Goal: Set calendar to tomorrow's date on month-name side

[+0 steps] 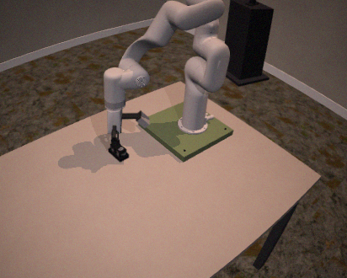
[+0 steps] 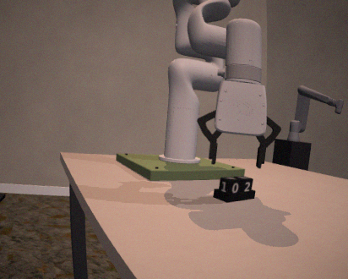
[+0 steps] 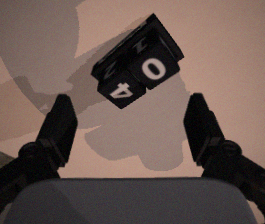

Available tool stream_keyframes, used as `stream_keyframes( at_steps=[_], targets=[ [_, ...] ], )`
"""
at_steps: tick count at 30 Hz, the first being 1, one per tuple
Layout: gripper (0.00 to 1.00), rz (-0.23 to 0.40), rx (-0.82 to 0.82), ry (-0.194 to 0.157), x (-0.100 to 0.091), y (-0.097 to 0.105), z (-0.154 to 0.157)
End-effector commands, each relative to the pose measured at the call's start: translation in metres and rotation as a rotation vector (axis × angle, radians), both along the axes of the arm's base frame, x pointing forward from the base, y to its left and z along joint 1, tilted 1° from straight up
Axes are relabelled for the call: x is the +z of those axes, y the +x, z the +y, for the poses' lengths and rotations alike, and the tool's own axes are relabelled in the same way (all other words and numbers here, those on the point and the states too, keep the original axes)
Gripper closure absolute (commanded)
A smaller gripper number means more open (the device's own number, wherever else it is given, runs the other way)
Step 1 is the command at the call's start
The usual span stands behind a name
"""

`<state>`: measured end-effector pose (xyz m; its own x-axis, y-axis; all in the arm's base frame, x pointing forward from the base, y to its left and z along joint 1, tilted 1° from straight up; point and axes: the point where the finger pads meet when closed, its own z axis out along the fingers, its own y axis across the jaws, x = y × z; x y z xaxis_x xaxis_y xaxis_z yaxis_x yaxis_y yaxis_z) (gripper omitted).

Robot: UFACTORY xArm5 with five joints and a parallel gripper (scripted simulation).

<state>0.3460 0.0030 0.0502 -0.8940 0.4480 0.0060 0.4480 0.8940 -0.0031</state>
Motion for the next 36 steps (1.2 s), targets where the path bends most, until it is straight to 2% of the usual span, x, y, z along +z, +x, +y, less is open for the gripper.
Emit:
stream_keyframes(
  at_steps=[1,4,7,11,15,23,28,31,36],
  targets=[
    [0.0,-0.003,-0.043,0.0,0.0,0.003,0.004],
    [0.0,-0.003,-0.127,-0.001,0.0,0.004,0.009],
    [0.0,-0.002,-0.13,-0.001,-0.002,0.009,0.026],
    [0.0,-0.002,-0.152,-0.001,-0.002,0.009,0.027],
    [0.0,-0.002,-0.257,-0.002,-0.003,0.011,0.033],
    [0.0,-0.001,-0.268,-0.002,-0.004,0.016,0.051],
    [0.0,-0.002,-0.386,-0.003,-0.005,0.018,0.058],
    [0.0,-0.001,-0.391,-0.004,-0.007,0.022,0.075],
    [0.0,-0.001,-0.391,-0.004,-0.007,0.022,0.075]
  ],
)
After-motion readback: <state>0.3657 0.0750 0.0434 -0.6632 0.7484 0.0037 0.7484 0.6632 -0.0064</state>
